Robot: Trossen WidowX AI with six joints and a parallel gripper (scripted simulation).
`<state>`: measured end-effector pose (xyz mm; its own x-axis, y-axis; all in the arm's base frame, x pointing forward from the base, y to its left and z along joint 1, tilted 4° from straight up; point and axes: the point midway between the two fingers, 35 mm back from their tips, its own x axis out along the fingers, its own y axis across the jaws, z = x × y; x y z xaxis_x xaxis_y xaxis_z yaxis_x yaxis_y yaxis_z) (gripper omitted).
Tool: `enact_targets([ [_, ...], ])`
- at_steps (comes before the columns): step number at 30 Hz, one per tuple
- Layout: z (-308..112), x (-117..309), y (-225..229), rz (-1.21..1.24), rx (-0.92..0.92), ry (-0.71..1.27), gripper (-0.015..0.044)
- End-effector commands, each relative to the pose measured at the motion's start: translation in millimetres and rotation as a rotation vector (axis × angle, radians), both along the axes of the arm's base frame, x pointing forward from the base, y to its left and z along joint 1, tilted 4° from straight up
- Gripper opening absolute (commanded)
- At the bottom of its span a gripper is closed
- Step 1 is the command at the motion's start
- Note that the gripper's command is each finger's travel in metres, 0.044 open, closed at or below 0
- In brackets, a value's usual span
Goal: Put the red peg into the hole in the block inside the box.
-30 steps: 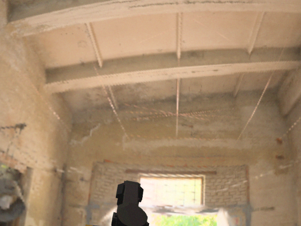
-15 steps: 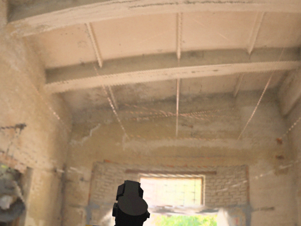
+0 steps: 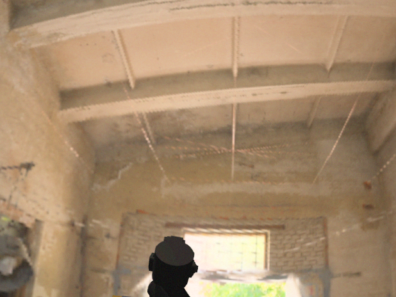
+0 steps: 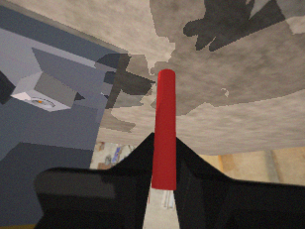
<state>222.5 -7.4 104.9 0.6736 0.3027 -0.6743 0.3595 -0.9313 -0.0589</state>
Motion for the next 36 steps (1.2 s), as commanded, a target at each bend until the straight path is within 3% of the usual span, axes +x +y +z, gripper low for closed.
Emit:
enact_targets([
  [1, 3.0, 0.8, -0.8, 0.002, -0.003, -0.007, 0.0],
  [36, 8.3, 42.0, -53.2, -0.148, -0.003, 0.001, 0.0],
])
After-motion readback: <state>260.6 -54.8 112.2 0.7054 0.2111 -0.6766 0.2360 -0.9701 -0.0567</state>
